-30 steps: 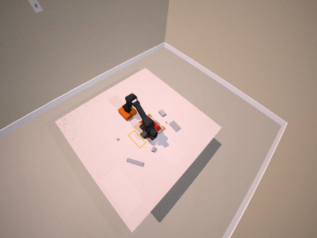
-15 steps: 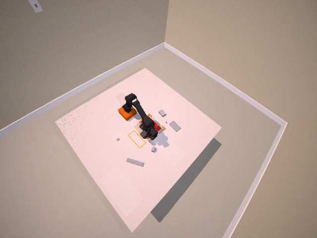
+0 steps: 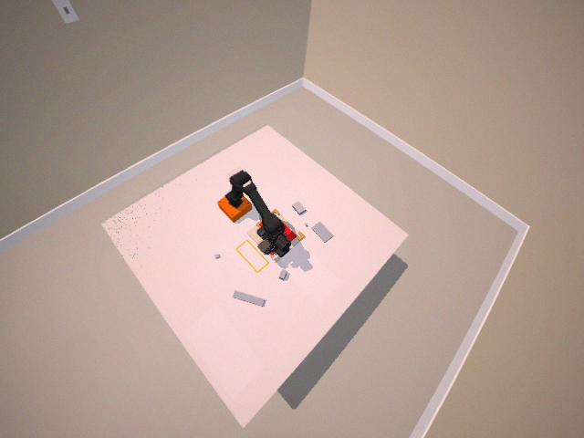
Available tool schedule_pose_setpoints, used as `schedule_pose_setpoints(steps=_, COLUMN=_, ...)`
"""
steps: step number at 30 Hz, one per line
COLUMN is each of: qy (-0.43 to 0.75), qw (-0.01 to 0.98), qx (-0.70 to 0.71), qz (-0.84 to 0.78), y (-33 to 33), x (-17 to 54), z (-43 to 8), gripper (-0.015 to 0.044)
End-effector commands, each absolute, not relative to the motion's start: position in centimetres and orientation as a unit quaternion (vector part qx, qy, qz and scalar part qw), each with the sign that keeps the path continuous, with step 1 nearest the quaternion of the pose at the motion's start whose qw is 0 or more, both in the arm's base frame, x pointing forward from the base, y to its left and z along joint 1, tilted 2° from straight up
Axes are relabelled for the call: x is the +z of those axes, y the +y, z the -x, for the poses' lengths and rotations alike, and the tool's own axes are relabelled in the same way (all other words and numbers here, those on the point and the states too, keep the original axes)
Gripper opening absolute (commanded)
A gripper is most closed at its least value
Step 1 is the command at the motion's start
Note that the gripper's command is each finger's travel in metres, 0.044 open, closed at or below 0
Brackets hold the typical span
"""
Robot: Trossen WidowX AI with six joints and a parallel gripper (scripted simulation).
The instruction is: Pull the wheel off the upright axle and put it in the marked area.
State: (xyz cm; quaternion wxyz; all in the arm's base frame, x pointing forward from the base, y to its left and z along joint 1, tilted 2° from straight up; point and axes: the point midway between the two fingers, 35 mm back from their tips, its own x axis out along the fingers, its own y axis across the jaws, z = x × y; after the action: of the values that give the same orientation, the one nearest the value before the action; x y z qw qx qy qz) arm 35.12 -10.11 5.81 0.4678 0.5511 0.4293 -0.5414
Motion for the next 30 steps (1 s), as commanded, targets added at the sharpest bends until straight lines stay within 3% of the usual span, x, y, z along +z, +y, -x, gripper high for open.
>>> schedule_pose_setpoints(steps=1, qy=0.429, qw=0.468, qx=-0.542, qz=-0.551, y=-10.1, x=6.0, z=-35.1, gripper=0.0)
schedule_pose_setpoints(steps=20, qy=0.431, qw=0.468, qx=-0.541, qz=-0.55, y=-10.0, x=9.0, z=-34.8, gripper=0.0)
schedule_pose_setpoints(steps=30, qy=0.43, qw=0.468, qx=-0.543, qz=-0.549, y=-13.4, x=9.3, z=-32.4, gripper=0.0)
